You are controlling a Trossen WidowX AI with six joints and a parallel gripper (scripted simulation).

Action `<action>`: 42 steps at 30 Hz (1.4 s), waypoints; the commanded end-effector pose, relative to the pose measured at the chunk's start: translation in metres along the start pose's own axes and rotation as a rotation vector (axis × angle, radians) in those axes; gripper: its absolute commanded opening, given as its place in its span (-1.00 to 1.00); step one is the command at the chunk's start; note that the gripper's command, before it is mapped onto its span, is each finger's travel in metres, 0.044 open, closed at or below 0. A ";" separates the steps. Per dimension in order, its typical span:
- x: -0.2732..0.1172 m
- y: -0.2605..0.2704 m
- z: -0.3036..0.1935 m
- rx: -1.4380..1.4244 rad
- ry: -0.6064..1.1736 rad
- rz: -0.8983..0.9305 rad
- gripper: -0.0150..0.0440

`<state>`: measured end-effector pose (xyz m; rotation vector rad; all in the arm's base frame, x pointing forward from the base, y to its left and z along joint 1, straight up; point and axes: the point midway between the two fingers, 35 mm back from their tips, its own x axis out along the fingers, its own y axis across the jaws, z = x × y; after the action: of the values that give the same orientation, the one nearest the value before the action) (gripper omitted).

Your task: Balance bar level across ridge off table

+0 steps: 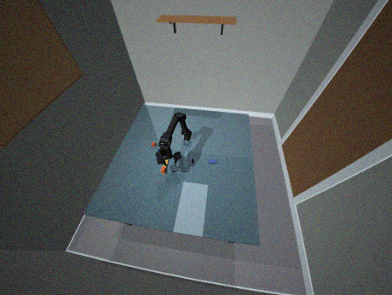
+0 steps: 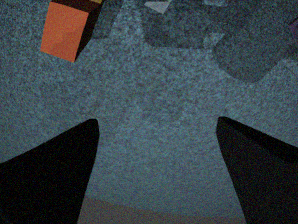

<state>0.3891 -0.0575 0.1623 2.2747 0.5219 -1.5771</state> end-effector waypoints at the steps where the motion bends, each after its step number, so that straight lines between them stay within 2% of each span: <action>1: -0.006 0.014 0.023 0.126 -0.086 0.016 0.58; 10: -0.022 0.038 0.083 0.434 -0.306 0.044 0.58; 15: -0.022 0.040 0.088 0.455 -0.321 0.046 0.58; 28: 0.048 0.038 0.111 0.455 -0.321 0.046 0.58; 42: 0.065 0.037 0.117 0.455 -0.321 0.046 0.58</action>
<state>0.3317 -0.1358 0.0684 2.2362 0.0333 -2.1557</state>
